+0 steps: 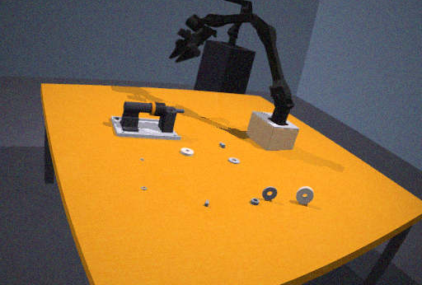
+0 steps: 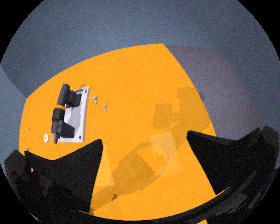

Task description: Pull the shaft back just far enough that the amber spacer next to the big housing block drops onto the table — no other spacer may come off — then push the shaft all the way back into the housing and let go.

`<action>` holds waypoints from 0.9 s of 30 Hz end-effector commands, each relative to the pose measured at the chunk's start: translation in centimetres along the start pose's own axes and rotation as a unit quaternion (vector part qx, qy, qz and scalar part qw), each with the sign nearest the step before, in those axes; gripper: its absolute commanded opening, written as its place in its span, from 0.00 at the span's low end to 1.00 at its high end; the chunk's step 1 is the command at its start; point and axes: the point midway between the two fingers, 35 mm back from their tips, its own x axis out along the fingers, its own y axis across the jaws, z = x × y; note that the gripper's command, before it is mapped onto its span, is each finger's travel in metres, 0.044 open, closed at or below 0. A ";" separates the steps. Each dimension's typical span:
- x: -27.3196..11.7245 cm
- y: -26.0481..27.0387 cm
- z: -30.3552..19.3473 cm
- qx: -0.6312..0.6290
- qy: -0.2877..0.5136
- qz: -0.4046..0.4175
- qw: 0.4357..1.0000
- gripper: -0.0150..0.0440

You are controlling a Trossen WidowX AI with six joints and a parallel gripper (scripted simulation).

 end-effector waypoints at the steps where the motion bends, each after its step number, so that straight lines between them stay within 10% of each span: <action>1: 3.5 5.5 1.1 0.018 0.063 0.027 0.997 1.00; 15: 11.5 27.5 -2.1 -0.011 0.322 -0.004 0.947 1.00; 27: 11.5 27.9 -2.6 -0.016 0.332 -0.011 0.943 1.00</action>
